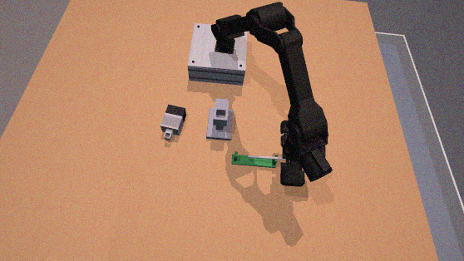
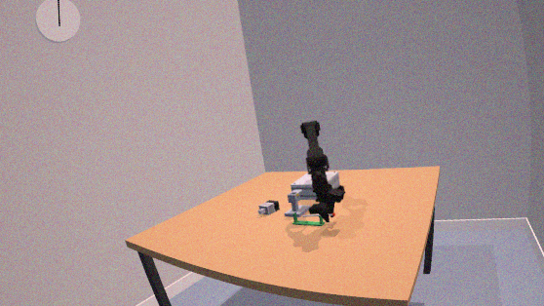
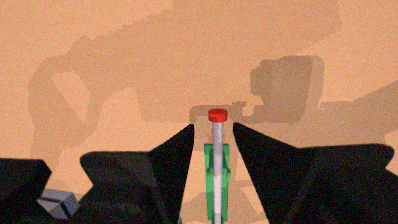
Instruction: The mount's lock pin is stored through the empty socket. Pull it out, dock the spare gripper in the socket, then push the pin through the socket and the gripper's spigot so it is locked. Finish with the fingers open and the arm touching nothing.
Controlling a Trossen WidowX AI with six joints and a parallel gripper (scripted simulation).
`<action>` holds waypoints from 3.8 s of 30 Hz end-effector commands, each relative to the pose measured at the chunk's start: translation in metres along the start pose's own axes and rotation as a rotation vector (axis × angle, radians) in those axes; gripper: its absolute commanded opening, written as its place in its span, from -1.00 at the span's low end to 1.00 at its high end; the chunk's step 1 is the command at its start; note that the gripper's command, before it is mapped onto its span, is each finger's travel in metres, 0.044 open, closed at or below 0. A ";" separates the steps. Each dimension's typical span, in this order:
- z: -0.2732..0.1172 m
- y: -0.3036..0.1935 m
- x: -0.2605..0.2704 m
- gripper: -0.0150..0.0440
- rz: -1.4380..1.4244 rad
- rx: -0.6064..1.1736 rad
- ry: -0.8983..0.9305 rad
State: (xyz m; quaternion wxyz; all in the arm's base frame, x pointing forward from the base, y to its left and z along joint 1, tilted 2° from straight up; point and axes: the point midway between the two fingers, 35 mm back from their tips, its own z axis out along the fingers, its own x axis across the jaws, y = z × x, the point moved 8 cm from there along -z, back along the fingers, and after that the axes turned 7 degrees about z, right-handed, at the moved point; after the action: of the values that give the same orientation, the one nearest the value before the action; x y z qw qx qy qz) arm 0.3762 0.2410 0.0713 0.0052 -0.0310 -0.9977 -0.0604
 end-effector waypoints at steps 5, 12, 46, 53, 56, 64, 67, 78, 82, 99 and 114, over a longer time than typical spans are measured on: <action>-0.018 0.002 0.002 0.19 0.000 0.003 0.004; -0.033 0.003 0.004 0.19 0.000 0.007 0.009; -0.132 -0.045 0.006 0.12 -0.008 0.043 -0.068; -0.116 -0.046 0.004 0.12 -0.008 0.043 -0.069; -0.086 -0.049 0.001 0.12 -0.008 0.043 -0.069; -0.060 -0.053 0.000 0.12 -0.008 0.043 -0.068; -0.055 -0.053 -0.001 0.12 -0.008 0.043 -0.068; -0.037 -0.055 -0.002 0.12 -0.008 0.043 -0.068; -0.031 -0.056 -0.003 0.12 -0.008 0.043 -0.068; -0.004 -0.060 -0.004 0.12 -0.008 0.043 -0.068; -0.003 -0.060 -0.003 -0.49 -0.008 0.043 -0.068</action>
State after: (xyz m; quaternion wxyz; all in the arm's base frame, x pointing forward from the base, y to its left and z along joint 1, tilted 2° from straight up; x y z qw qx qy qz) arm 0.3757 0.1810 0.0671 -0.0264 -0.0315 -0.9984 -0.0392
